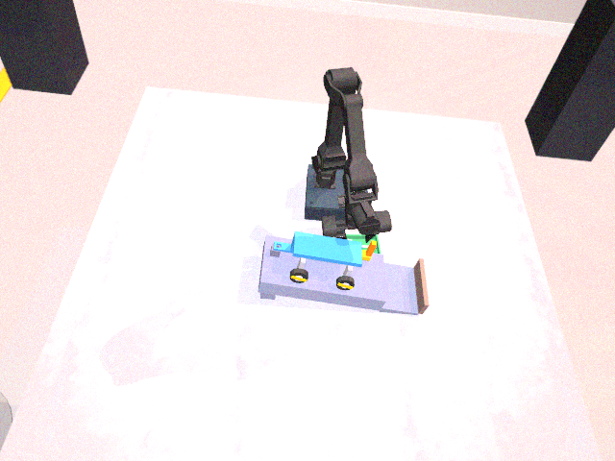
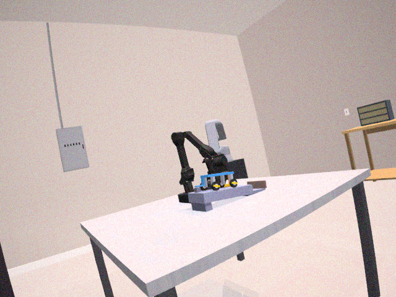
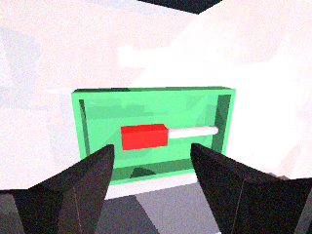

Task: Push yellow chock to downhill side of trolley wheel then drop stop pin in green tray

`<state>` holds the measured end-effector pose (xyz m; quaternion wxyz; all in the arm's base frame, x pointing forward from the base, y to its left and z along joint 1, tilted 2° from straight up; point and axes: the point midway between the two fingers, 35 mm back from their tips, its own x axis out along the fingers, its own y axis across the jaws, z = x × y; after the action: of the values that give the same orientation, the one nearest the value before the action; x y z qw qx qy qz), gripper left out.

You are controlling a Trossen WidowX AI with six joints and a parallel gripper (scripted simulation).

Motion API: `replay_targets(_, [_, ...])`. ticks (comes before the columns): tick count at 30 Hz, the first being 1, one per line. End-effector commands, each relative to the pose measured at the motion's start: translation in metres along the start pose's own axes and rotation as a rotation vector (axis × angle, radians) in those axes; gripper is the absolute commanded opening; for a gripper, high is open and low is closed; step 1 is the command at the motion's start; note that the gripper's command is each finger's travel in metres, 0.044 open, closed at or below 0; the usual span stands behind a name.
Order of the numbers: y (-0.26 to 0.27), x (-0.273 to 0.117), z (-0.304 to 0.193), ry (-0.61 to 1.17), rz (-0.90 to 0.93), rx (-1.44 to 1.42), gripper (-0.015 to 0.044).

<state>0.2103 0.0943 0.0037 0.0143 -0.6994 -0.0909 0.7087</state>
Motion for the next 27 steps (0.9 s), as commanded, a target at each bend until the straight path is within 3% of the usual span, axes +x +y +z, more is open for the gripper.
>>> replay_targets(1, [0.000, 0.000, 0.000, 0.000, 0.000, 0.000, 0.0340])
replay_targets(12, [-0.003, -0.020, 0.001, -0.005, -0.003, -0.002, 0.0340])
replay_targets(16, [-0.004, -0.031, 0.002, -0.006, -0.003, -0.002, 0.0440])
replay_targets(27, [-0.009, -0.064, 0.002, -0.006, -0.003, -0.002, 0.0440])
